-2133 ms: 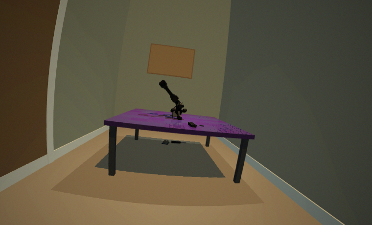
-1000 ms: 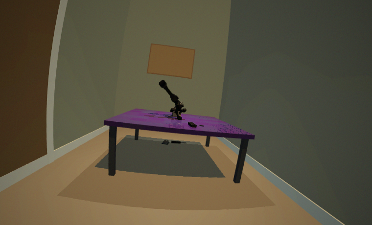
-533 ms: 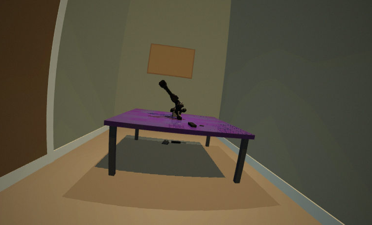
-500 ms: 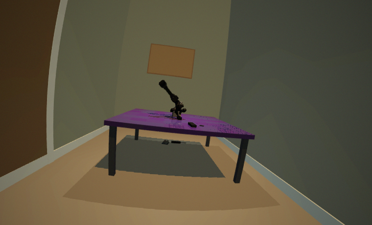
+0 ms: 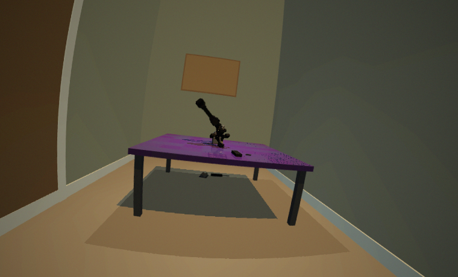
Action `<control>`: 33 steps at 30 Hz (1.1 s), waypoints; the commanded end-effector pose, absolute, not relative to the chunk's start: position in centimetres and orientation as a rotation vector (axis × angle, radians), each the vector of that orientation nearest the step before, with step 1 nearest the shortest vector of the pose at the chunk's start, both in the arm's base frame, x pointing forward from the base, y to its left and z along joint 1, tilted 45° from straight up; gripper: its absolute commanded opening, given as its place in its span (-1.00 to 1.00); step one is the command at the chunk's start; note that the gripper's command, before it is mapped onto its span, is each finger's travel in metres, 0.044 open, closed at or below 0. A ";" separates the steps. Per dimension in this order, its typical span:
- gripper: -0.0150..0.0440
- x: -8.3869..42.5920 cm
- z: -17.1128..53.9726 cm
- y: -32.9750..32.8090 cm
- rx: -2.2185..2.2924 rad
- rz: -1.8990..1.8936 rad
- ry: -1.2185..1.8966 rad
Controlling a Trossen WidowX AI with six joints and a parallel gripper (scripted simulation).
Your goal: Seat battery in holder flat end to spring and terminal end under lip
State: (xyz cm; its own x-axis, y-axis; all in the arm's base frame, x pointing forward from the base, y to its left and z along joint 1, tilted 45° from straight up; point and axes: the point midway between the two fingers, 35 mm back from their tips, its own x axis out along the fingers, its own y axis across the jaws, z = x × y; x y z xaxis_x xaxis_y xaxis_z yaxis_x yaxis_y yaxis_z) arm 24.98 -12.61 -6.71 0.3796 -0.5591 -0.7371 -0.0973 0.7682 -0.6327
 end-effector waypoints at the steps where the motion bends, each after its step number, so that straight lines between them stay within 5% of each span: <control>1: -0.27 24.6 -7.2 -12.6 -0.652 -0.330 1.202; 33: -0.27 25.9 -7.6 -12.9 -0.590 -0.386 1.335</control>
